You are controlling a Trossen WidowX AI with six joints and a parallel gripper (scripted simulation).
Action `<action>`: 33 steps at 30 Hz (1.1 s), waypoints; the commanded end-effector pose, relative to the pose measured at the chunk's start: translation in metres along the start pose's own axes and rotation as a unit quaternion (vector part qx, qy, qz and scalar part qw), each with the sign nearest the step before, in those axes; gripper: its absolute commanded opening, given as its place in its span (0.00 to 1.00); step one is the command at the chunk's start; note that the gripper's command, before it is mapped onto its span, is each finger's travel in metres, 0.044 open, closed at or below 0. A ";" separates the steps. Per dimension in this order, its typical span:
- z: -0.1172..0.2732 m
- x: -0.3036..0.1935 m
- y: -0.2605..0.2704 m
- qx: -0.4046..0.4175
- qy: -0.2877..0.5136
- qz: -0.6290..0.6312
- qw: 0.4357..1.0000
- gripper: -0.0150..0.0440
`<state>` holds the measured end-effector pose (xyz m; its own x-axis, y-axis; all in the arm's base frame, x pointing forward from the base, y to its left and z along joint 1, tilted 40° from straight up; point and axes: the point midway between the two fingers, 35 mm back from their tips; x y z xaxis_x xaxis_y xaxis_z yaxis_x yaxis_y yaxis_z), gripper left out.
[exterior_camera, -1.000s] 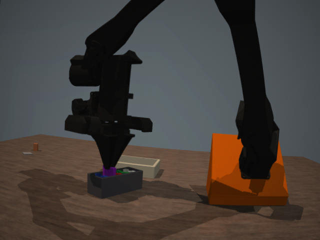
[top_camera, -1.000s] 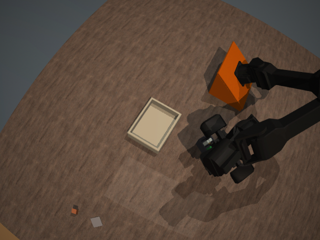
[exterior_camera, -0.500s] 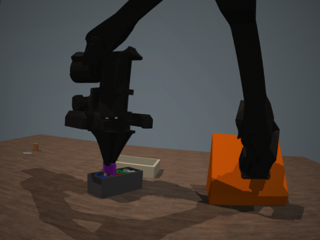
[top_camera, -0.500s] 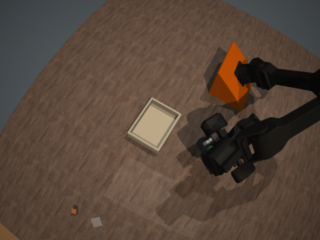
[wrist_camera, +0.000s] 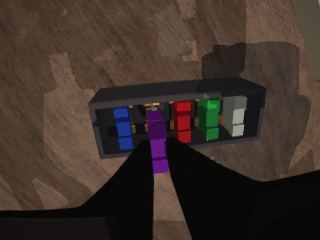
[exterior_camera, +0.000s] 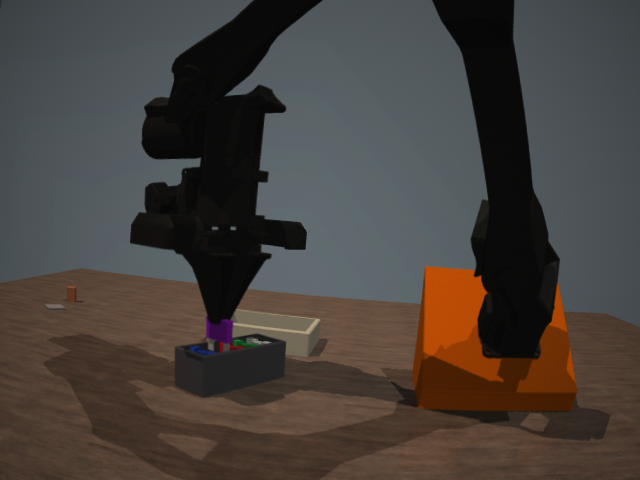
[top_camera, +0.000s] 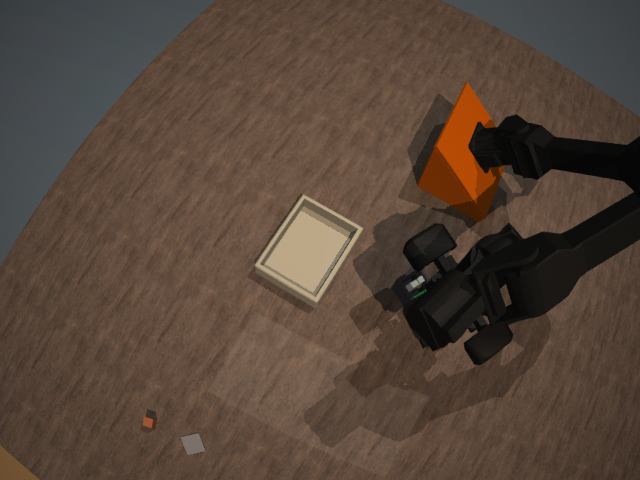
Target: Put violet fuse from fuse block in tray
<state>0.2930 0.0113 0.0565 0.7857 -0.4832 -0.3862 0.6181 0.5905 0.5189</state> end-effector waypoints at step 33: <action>0.032 0.007 -0.005 -0.002 -0.002 0.001 1.000 0.25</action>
<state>0.2923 -0.0084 0.0781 0.7864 -0.4829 -0.3853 0.6173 0.5911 0.5192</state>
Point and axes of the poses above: the point midway between the two fingers, 35 mm back from their tips, its own z axis back along the fingers, its own y axis across the jaws, x = y × z, and after that the axes turned 9 degrees about -z, right-handed
